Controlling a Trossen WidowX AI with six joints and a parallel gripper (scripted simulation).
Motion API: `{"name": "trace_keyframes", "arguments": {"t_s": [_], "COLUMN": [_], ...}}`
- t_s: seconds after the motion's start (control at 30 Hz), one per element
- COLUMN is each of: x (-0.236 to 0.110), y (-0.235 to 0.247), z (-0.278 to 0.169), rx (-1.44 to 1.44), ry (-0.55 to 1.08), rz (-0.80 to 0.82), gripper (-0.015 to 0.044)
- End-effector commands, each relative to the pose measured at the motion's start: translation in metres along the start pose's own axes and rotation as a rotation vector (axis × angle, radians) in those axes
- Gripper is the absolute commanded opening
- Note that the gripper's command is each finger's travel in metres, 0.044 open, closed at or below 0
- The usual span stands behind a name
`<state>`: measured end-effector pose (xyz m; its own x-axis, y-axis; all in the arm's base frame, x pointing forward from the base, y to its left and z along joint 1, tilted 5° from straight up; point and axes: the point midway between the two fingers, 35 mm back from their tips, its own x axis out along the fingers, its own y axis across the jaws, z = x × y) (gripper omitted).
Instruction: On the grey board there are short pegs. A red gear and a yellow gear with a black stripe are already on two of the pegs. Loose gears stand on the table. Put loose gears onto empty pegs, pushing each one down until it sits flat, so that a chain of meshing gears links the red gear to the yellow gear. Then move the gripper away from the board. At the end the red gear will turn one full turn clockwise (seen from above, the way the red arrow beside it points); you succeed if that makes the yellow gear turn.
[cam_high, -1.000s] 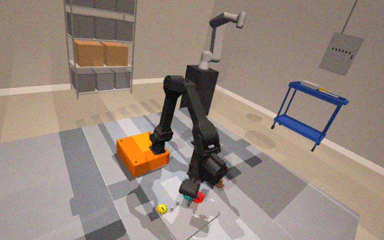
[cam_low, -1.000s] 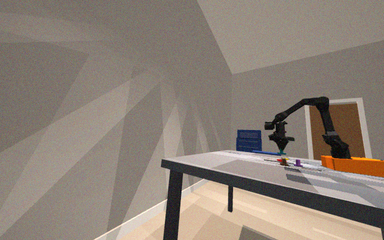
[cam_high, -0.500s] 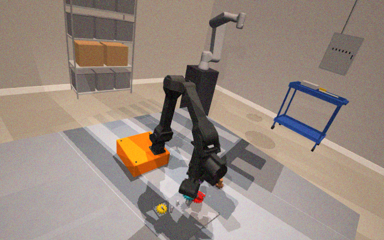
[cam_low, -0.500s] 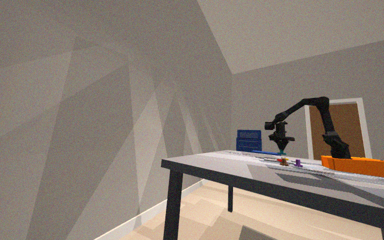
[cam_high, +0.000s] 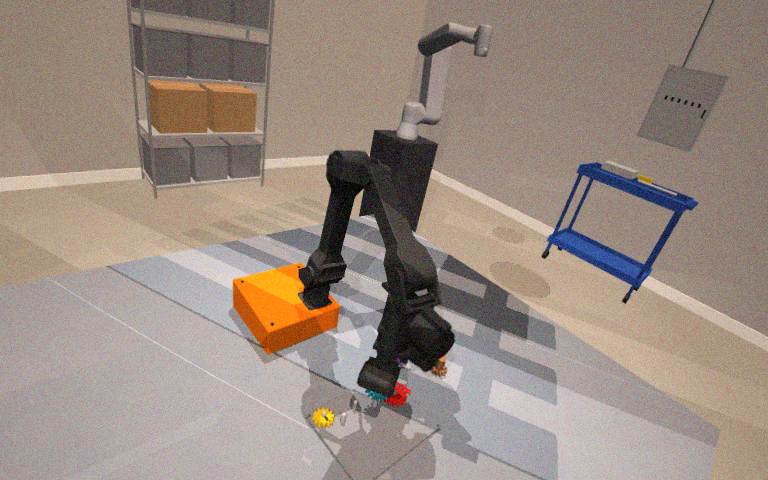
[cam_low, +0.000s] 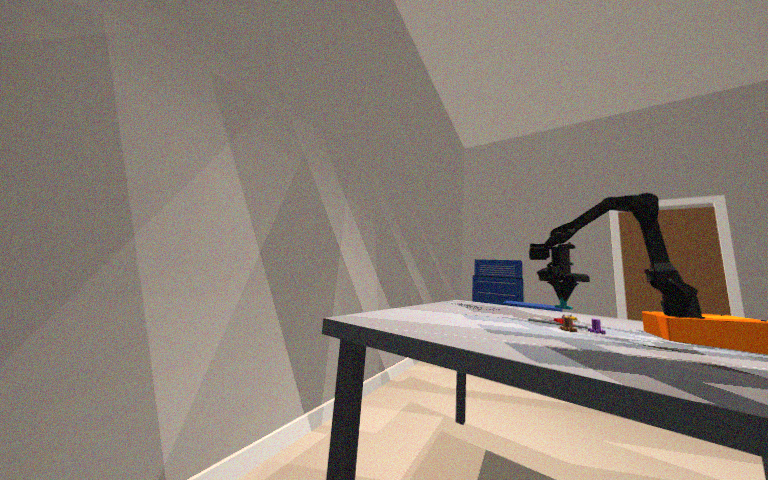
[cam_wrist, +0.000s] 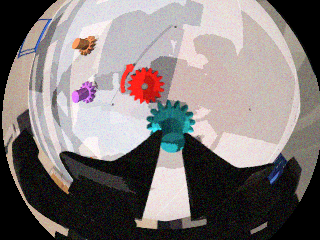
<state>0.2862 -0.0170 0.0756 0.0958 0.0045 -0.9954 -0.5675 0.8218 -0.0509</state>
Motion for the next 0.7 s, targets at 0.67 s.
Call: {"name": "trace_keyframes", "arguments": {"t_s": [0.67], "x": [0.01], "y": [0.001], "z": [0.001], "rx": [-0.135], "ry": [-0.01], "rz": [-0.002], "gripper": [0.0]}}
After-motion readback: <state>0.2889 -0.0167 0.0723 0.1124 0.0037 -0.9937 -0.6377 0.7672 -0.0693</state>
